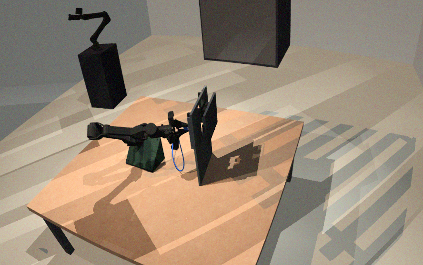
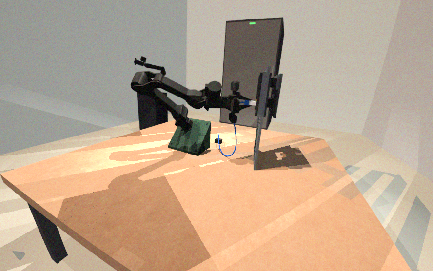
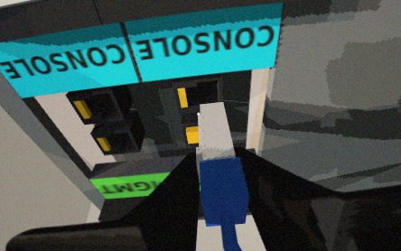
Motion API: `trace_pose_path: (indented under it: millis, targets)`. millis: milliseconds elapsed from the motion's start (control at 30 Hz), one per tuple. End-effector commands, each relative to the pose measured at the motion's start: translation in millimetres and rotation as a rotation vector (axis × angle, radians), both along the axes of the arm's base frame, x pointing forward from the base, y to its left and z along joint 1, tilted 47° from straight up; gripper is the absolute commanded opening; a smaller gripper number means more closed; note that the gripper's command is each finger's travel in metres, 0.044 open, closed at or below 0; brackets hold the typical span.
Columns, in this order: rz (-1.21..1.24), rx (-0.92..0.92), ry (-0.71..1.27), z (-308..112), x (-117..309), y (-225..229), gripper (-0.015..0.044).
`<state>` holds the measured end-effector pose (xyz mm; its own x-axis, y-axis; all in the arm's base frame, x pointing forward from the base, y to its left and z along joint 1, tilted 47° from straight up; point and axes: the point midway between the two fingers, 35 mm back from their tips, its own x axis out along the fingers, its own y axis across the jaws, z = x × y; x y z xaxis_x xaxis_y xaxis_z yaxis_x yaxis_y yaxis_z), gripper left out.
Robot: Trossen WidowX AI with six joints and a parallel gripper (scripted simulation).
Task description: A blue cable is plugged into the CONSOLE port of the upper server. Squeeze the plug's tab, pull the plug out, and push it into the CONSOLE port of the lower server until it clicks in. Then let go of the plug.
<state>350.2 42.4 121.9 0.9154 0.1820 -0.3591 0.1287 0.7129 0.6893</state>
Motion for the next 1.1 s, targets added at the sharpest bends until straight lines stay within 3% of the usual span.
trace_pose_path:
  millis: [0,1067]
  targets:
    - [0.007,0.000,-0.008,2,3,1,0.0000]
    - [0.008,0.000,-0.010,0,19,-1,0.0000]
